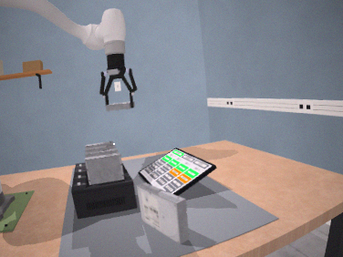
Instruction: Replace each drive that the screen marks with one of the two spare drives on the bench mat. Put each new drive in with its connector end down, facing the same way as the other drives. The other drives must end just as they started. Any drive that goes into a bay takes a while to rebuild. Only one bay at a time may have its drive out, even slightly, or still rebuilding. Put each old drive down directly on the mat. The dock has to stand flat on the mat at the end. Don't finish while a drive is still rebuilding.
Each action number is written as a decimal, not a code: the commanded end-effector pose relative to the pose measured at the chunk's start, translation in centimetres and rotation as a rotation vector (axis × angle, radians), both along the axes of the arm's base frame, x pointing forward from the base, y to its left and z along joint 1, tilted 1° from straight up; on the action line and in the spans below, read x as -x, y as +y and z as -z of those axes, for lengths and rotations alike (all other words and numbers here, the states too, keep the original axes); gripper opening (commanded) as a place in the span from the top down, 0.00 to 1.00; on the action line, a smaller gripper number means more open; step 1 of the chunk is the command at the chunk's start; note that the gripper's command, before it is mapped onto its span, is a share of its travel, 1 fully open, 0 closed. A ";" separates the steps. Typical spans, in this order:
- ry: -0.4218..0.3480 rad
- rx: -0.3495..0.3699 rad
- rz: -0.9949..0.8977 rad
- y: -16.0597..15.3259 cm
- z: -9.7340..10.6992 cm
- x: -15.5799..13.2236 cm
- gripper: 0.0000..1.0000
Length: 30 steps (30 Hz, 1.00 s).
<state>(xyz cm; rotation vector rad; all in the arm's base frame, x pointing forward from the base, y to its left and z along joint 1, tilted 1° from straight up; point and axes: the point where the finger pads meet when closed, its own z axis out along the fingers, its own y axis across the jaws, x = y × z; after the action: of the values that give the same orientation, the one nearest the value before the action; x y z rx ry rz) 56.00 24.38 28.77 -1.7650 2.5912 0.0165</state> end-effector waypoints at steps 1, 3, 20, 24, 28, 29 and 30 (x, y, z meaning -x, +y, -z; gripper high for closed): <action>-0.001 -0.001 0.000 0.0 -0.1 0.0 0.90; -0.001 -0.001 0.000 0.0 -0.1 0.0 0.90; -0.004 -0.001 -0.232 0.0 -0.1 0.0 0.90; -0.005 -0.001 -0.309 0.0 -0.1 0.0 0.90; -0.006 -0.001 -0.389 0.0 -0.1 0.0 0.90; -0.006 -0.001 -0.403 0.0 -0.1 0.0 0.90; -0.006 -0.001 -0.415 0.0 -0.1 0.0 0.90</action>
<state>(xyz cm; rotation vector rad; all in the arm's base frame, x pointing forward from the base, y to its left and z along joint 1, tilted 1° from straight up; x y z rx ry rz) 55.99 24.38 28.80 -2.1870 2.2458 0.0097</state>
